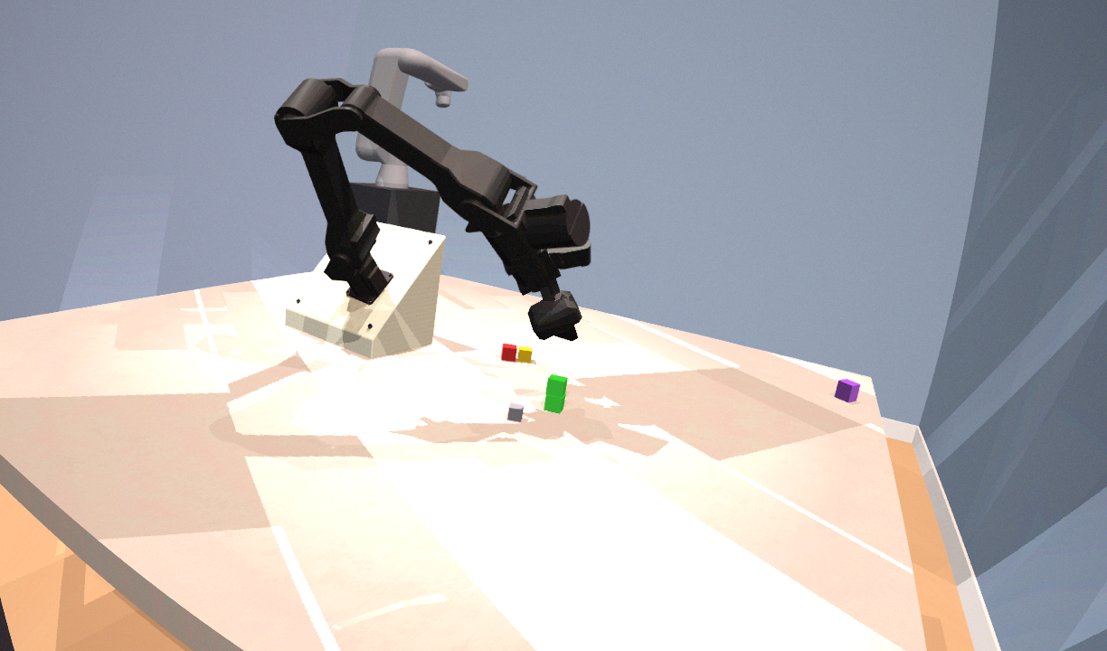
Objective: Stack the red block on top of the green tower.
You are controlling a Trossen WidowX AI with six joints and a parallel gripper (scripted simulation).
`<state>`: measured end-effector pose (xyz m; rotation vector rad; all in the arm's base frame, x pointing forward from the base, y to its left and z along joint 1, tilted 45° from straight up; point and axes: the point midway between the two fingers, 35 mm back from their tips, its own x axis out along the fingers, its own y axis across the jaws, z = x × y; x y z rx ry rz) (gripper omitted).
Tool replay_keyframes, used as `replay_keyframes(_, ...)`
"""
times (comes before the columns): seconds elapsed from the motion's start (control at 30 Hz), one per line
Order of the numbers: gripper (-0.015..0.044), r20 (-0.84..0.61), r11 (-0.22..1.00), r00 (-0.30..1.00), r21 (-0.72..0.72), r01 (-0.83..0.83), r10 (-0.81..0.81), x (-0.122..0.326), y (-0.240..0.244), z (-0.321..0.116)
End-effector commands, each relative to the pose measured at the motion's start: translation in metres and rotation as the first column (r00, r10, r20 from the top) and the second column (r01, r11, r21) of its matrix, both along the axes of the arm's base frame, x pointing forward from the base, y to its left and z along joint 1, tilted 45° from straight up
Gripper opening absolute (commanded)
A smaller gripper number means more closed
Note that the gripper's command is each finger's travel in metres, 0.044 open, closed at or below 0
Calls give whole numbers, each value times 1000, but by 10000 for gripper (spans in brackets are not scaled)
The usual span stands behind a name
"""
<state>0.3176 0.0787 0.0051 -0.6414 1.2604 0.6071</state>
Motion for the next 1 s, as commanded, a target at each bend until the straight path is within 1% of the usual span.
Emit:
replay_keyframes(0.0, 440, -78, 996, 995, -75, 50, -56, -15, 12, -17)
replay_keyframes(0.17, 440, -157, 970, 978, -221, 103, -140, -41, 25, -40)
replay_keyframes(0.3, 440, -173, 927, 964, -351, 130, -201, -61, 32, -55)
replay_keyframes(0.47, 440, -141, 852, 957, -501, 151, -252, -85, 38, -68)
replay_keyframes(0.67, 440, -42, 737, 963, -653, 176, -267, -109, 42, -79)
replay_keyframes(0.8, 440, 25, 676, 968, -711, 193, -250, -119, 46, -85)
replay_keyframes(0.97, 440, 36, 667, 969, -719, 196, -246, -121, 45, -86)
